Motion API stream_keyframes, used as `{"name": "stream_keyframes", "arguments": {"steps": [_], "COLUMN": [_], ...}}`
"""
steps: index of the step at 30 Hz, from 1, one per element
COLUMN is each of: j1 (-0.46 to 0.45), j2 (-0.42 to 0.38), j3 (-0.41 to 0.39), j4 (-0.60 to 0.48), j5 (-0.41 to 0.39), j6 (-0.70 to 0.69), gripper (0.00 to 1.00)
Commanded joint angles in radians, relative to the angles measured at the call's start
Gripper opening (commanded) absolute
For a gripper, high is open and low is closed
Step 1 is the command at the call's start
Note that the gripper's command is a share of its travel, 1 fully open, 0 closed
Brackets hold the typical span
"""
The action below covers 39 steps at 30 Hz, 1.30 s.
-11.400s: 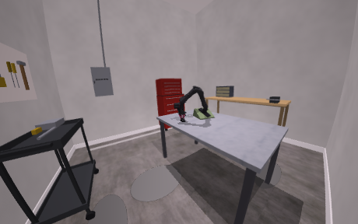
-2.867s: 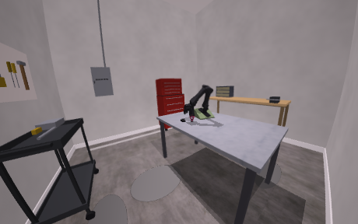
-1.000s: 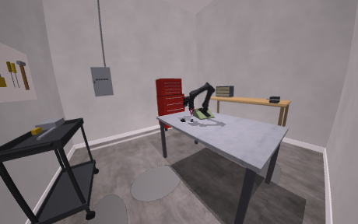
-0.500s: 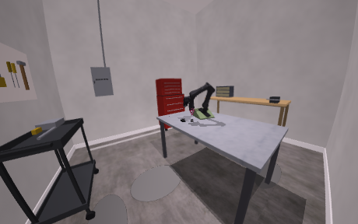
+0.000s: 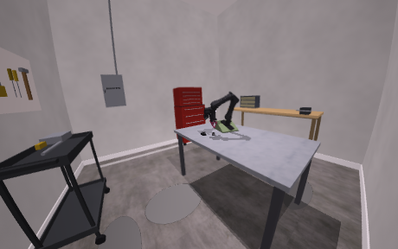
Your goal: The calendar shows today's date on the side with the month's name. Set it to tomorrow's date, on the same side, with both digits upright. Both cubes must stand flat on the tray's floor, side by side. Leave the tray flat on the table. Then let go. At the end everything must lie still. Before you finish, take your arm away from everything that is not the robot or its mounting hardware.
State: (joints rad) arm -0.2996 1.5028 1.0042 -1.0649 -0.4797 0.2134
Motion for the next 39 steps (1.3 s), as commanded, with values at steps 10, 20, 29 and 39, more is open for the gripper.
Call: {"name": "stream_keyframes", "arguments": {"steps": [10, 20, 29, 39], "j1": [0.005, 0.011, 0.016, 0.021], "j2": [-0.002, -0.001, 0.000, 0.001], "j3": [-0.005, -0.012, -0.019, -0.024], "j4": [0.016, 0.027, 0.038, 0.047], "j5": [0.000, 0.000, 0.000, 0.001], "j6": [-0.502, -0.827, -1.140, -1.394], "gripper": [1.00, 1.00, 1.00, 1.00]}}
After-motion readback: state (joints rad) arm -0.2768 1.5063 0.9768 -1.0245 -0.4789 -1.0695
